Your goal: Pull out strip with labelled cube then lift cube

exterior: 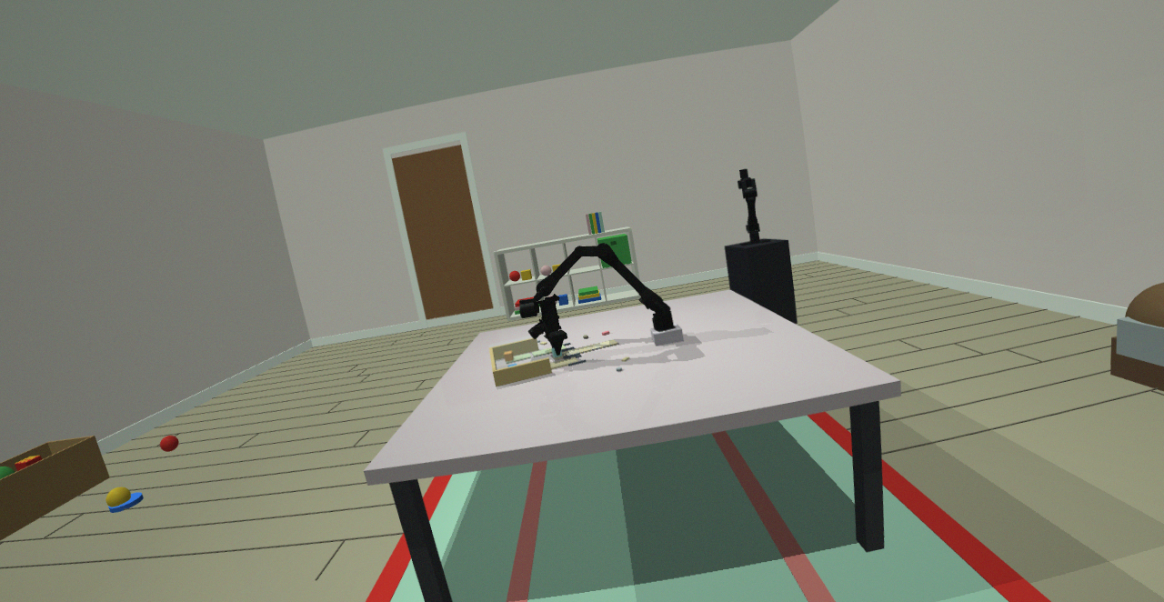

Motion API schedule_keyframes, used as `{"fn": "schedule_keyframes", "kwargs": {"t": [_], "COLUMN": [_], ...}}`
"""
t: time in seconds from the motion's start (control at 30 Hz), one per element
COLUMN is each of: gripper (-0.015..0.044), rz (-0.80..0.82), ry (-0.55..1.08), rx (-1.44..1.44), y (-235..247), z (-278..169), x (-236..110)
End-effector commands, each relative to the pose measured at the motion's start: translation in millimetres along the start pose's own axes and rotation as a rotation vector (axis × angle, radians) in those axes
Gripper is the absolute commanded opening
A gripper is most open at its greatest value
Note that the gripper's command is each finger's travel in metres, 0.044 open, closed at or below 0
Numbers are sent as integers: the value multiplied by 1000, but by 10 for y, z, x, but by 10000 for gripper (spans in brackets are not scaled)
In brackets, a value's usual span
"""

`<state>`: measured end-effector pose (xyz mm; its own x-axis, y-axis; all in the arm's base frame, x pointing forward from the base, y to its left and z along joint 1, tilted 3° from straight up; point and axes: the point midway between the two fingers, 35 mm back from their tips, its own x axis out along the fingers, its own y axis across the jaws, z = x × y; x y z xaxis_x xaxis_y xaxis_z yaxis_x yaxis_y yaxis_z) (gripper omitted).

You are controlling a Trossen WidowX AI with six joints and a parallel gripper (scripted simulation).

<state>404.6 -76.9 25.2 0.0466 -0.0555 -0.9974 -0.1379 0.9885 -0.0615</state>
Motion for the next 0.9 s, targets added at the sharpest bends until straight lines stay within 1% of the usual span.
{"fn": "schedule_keyframes", "kwargs": {"t": [0.0, 0.47, 0.63, 0.87], "gripper": [0, 0, 0, 0], "rz": [0, -3, -3, -2], "ry": [1, 5, 5, 7], "rx": [0, -1, -1, -1], "y": [17, 190, 206, 287], "z": [-47, -542, -589, -825], "x": [-47, -405, -420, -424]}}
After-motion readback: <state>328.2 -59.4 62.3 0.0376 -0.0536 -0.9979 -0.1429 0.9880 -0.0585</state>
